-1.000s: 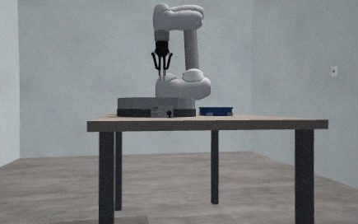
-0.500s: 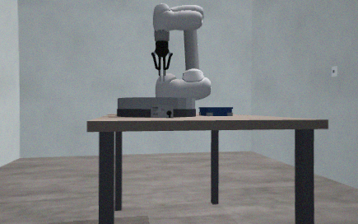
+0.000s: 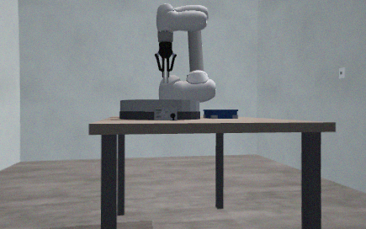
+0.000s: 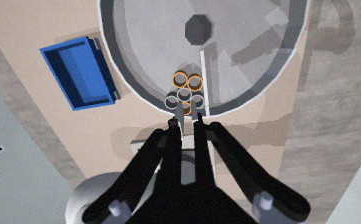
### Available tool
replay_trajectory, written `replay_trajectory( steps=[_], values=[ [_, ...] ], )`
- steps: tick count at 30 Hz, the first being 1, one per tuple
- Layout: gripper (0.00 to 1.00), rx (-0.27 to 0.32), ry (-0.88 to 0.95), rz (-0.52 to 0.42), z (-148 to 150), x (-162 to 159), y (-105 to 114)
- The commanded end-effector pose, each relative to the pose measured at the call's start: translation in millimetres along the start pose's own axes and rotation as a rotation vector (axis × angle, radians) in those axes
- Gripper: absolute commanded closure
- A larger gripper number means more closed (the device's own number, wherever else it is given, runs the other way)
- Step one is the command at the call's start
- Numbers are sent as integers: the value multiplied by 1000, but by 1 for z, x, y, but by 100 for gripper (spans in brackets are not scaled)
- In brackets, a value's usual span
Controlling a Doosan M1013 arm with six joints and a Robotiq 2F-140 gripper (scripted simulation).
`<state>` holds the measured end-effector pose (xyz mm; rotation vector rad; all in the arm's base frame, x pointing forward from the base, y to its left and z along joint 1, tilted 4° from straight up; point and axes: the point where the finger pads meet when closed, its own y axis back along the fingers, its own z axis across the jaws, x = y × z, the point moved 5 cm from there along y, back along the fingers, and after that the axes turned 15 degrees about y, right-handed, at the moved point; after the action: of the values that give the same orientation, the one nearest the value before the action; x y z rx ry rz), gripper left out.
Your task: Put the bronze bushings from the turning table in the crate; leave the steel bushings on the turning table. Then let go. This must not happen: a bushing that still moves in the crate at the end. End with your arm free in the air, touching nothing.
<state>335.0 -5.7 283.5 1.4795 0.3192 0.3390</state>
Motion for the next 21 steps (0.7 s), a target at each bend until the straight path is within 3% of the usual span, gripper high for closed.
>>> replay_trajectory(
  steps=[1, 5, 6, 12, 21],
  values=[
    [90, -7, 8, -2, 1, -4, -2],
    [90, -7, 8, -2, 1, -4, -2],
    [72, -7, 9, -2, 1, -4, -2],
    [72, -7, 70, -2, 0, 0, -11],
    [72, -7, 421, -3, -5, 21, -58]
  ],
)
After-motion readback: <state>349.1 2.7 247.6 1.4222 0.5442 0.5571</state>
